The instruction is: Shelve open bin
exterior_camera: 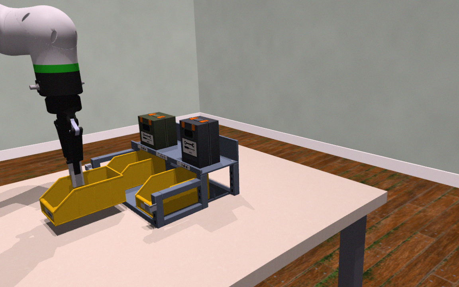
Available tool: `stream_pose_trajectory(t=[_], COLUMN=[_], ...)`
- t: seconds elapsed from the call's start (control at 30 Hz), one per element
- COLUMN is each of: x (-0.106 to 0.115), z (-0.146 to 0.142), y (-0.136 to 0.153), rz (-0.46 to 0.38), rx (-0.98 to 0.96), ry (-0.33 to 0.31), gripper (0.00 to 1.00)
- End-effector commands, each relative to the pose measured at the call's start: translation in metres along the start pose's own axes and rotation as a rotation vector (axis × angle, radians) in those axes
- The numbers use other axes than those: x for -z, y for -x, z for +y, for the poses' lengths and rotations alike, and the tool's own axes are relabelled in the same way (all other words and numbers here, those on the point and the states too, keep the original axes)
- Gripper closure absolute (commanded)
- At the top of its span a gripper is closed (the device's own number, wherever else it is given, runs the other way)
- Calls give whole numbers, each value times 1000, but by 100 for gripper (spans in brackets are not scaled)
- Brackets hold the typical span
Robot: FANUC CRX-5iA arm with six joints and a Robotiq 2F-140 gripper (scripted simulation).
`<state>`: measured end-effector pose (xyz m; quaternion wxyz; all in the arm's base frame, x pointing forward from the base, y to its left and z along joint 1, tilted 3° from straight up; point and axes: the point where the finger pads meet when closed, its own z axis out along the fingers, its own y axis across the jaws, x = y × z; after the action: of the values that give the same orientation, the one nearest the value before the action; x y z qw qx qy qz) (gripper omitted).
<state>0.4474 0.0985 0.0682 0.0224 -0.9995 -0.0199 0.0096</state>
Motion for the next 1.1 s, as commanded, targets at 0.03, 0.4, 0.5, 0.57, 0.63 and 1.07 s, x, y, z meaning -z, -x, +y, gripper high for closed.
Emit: stream_pose_trajectory(t=[0.03,0.4,0.5,0.57,0.63,1.07], x=[0,0,0,0,0,2], z=[0,0,0,0,0,0], y=[0,0,0,0,0,-2], rz=[0,0,0,0,-1,-50], rx=[0,0,0,0,0,0], ry=[0,0,0,0,0,0], gripper=[100,100,100,100,100,100])
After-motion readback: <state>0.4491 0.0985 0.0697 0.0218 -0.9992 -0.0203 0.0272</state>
